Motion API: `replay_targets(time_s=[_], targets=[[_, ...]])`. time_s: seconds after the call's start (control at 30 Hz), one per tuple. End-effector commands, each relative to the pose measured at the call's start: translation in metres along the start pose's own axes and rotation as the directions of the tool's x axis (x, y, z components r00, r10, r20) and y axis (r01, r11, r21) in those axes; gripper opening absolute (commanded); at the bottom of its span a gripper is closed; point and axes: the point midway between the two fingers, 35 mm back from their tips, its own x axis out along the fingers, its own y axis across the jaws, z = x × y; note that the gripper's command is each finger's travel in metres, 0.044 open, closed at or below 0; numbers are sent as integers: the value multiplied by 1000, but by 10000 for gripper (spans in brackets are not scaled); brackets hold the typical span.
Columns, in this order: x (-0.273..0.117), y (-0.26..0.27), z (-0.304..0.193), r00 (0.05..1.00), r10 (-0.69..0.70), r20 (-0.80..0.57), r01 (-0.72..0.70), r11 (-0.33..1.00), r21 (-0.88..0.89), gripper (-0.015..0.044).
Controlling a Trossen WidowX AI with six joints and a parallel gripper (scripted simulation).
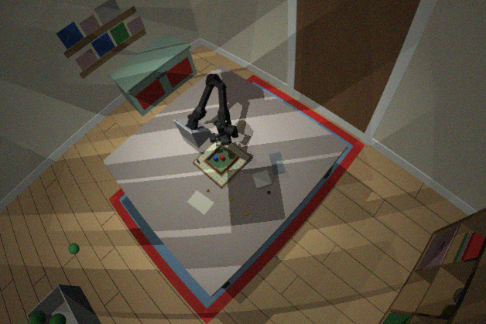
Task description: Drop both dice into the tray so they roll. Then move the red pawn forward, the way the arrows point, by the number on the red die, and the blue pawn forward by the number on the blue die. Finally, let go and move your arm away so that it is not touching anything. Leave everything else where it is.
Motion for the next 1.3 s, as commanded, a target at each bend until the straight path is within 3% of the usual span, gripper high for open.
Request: replay_targets(time_s=[0.0, 0.23, 0.37, 0.47, 0.67, 1.07, 1.27], targets=[[-1, 1, 0, 1000, 2, 2, -1, 1000, -2, 79], [-3, 1, 1, 1000, 1, 2, -1, 1000, -2, 262], [-42, 0, 2, 1000, -6, 2, 6, 1000, 4, 368], [-50, 0, 1, 1000, -5, 0, 5, 1000, 6, 440], [-65, -5, 6, 1000, -11, 8, 12, 1000, -20, 440], [-124, -97, 38, 1000, -24, 10, 26, 868, -495, 440], [-130, -108, 37, 1000, -11, 0, 9, 834, -552, 440]])
